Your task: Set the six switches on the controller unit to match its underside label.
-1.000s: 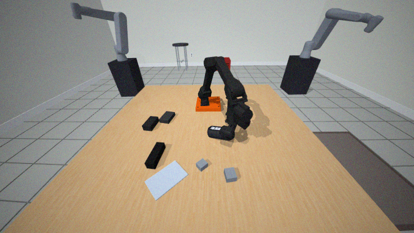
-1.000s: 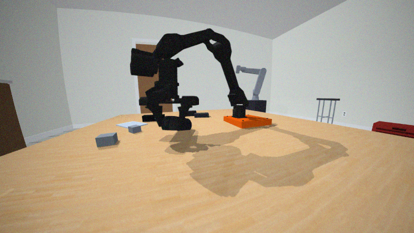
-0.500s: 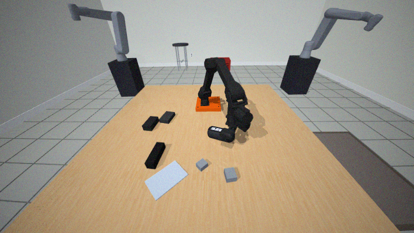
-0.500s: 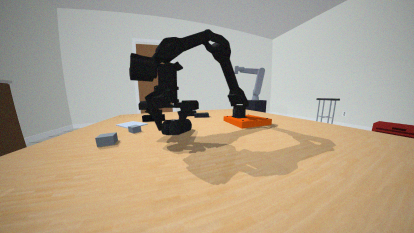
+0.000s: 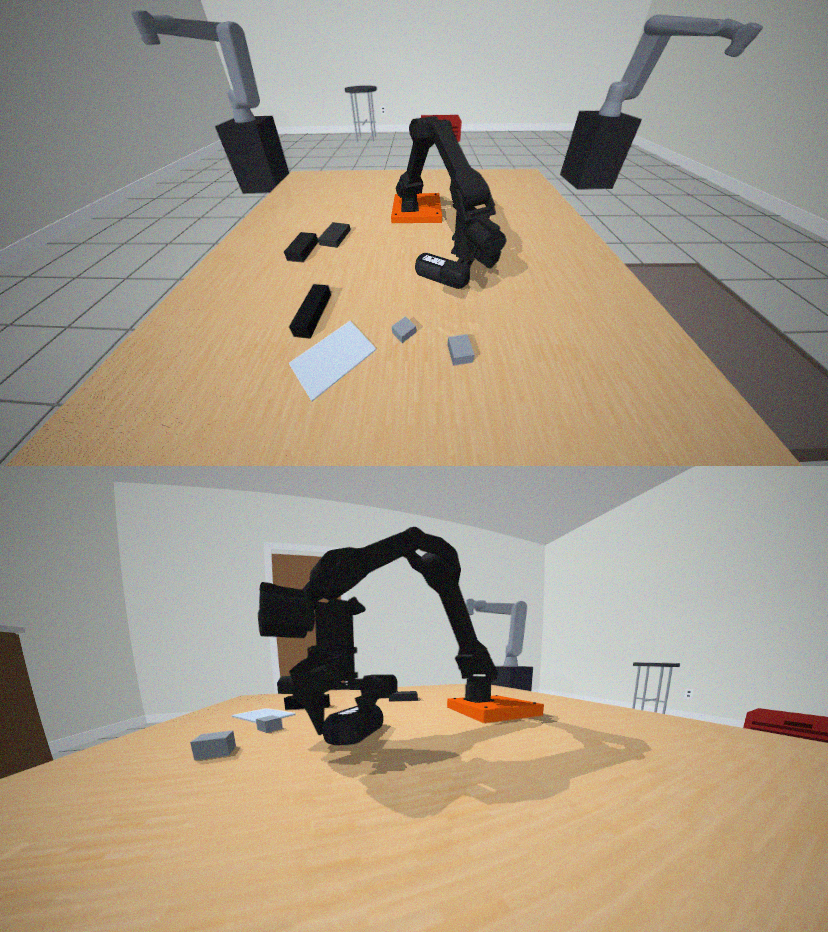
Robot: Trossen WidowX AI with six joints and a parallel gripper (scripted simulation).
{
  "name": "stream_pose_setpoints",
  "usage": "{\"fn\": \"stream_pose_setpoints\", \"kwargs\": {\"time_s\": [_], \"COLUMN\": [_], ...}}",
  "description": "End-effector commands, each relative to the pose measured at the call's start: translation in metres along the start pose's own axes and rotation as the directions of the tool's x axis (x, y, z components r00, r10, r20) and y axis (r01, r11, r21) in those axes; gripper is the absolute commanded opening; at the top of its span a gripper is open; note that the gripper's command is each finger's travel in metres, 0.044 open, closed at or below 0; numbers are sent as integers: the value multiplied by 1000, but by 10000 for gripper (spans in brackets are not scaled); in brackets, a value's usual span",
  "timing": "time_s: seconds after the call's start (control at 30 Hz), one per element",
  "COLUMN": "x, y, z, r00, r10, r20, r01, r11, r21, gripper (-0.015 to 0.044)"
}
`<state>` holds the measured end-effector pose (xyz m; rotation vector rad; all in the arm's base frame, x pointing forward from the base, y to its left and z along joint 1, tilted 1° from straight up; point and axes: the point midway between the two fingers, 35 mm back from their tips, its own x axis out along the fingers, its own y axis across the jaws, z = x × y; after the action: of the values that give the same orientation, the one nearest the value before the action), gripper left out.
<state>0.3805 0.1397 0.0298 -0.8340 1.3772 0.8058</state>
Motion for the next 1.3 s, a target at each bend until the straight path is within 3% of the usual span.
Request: {"fn": "stream_pose_setpoints", "kwargs": {"time_s": [0.0, 0.37, 0.5, 0.8, 1.0, 1.27], "x": [7, 5, 5, 4, -34, -35], "y": [2, 1, 0, 0, 0, 0], "z": [-4, -1, 1, -1, -57, -59], "r00": [1000, 1000, 1000, 1000, 1000, 1000], "r10": [6, 3, 1, 1, 2, 2], "r20": [-18, -7, -2, -2, -6, -6], "r01": [-6, -3, -1, -1, -2, -2], "r11": [1000, 1000, 1000, 1000, 1000, 1000], "r21": [6, 2, -1, -1, -1, -1], "gripper": [338, 338, 440, 440, 440, 440]}}
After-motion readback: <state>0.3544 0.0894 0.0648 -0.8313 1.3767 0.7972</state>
